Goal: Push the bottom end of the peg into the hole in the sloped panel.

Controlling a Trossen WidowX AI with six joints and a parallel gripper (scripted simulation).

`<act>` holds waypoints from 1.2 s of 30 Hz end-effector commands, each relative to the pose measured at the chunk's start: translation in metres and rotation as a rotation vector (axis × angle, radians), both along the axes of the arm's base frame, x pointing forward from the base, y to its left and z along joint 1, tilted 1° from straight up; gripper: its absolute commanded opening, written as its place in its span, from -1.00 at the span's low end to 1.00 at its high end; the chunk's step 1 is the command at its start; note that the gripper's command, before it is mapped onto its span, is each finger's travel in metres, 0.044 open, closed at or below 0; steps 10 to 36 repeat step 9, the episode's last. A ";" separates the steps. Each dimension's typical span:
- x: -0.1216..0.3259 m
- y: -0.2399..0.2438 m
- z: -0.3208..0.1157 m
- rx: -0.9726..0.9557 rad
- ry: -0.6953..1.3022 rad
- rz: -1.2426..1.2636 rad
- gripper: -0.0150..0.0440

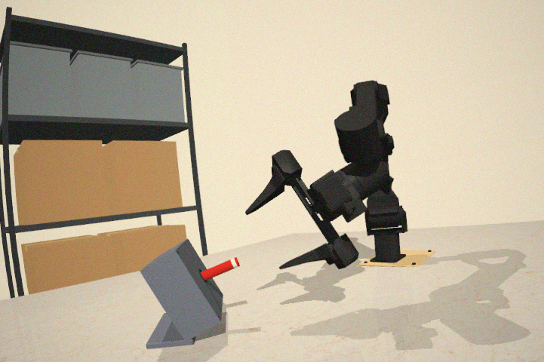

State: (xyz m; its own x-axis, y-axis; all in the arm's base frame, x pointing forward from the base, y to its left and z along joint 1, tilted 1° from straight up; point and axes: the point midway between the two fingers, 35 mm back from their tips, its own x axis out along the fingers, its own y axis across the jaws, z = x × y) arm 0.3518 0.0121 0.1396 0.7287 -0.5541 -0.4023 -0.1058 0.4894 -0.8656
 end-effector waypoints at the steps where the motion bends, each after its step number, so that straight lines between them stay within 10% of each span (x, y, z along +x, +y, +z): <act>1: -0.004 0.002 0.002 0.000 -0.003 -0.003 1.00; 36: -0.012 0.009 0.006 0.000 -0.003 -0.003 1.00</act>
